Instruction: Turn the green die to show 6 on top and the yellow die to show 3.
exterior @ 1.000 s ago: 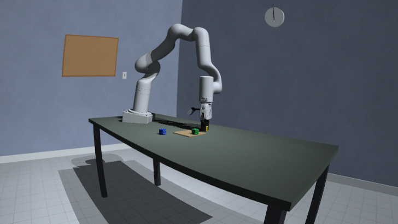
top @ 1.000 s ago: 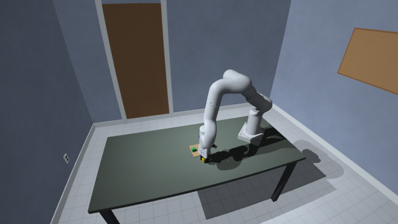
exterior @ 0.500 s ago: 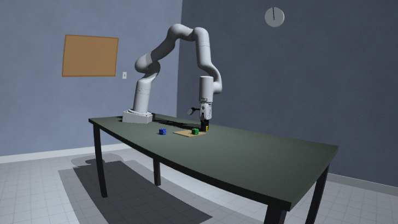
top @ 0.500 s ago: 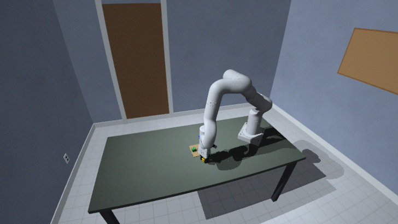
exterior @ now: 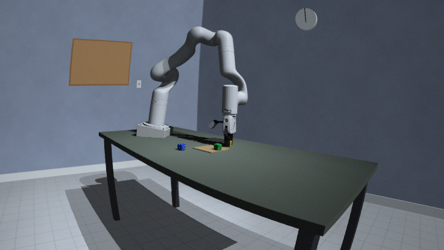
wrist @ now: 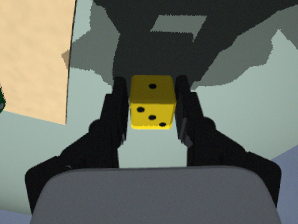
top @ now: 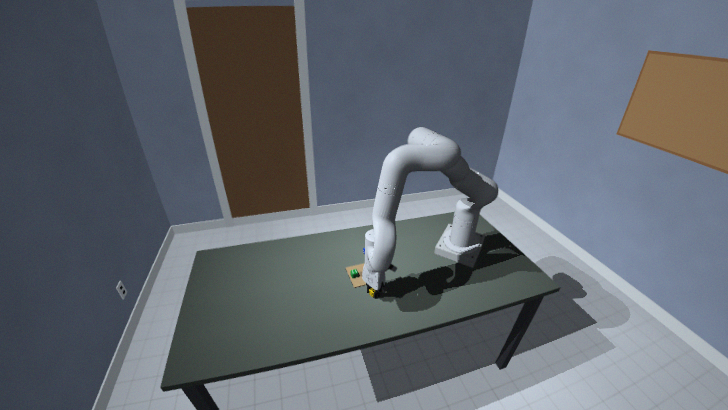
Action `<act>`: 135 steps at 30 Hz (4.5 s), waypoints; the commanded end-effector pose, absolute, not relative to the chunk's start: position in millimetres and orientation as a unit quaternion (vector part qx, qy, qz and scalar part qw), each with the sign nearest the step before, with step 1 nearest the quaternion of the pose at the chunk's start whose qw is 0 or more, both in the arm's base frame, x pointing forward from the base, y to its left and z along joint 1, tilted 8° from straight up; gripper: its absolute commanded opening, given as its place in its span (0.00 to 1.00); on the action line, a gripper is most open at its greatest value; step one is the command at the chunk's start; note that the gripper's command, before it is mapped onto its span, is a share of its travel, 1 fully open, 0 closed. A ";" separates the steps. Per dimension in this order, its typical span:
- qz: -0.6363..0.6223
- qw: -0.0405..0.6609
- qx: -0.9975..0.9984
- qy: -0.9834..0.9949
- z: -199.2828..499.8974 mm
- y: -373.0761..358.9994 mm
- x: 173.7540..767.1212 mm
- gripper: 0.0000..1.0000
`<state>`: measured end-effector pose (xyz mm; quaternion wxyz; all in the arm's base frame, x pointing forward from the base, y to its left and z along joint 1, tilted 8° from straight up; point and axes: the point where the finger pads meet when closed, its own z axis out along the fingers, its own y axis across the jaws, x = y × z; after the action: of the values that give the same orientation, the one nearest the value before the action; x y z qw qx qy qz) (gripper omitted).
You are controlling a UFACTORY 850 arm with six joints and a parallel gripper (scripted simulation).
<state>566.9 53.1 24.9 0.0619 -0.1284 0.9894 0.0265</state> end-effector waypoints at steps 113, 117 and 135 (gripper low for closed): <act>0.038 0.056 0.072 0.995 45.7 -74.3 500.7 0.27; 0.038 0.056 0.072 0.995 35.1 -73.6 502.0 0.27; 0.038 0.056 0.072 0.995 18.0 -72.5 504.0 0.27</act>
<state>503.4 -72.4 17.9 0.0523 0.0720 0.9954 0.0363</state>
